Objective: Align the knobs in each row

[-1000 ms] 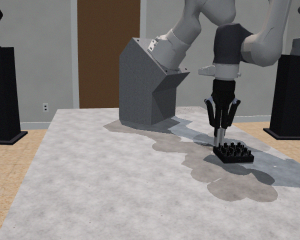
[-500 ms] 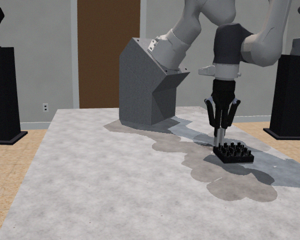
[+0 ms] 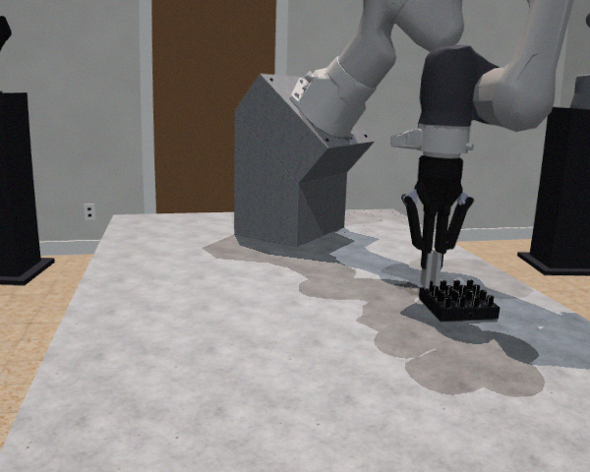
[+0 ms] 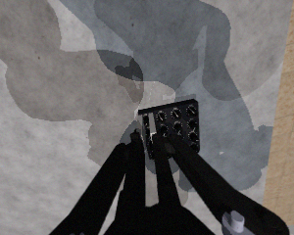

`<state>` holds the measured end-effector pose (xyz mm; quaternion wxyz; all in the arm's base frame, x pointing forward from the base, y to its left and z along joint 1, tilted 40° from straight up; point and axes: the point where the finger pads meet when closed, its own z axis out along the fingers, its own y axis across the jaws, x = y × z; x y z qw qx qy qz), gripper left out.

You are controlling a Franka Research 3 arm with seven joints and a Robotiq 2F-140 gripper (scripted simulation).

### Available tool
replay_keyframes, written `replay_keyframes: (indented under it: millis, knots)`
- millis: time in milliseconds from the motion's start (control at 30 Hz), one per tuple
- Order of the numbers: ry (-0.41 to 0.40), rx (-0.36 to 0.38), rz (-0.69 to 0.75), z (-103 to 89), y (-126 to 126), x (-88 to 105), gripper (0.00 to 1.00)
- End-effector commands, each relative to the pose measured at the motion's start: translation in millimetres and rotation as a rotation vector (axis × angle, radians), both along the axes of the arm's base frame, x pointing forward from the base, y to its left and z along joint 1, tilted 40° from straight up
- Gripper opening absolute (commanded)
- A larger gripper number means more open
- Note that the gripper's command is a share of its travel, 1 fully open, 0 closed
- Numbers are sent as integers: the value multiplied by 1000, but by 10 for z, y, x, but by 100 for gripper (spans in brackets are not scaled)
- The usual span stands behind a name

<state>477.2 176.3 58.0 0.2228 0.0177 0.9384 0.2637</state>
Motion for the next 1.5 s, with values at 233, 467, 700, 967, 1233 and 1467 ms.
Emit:
replay_keyframes:
  millis: [233, 467, 700, 967, 1233, 1467]
  knots:
    - [101, 84, -153, -3, -6, 4, 5]
    - [151, 128, -232, -3, -6, 4, 5]
    - [210, 179, -324, -3, -6, 4, 5]
    - [264, 227, -410, -3, -6, 4, 5]
    - [323, 278, -501, -3, -6, 4, 5]
    - [359, 310, -558, -3, -6, 4, 5]
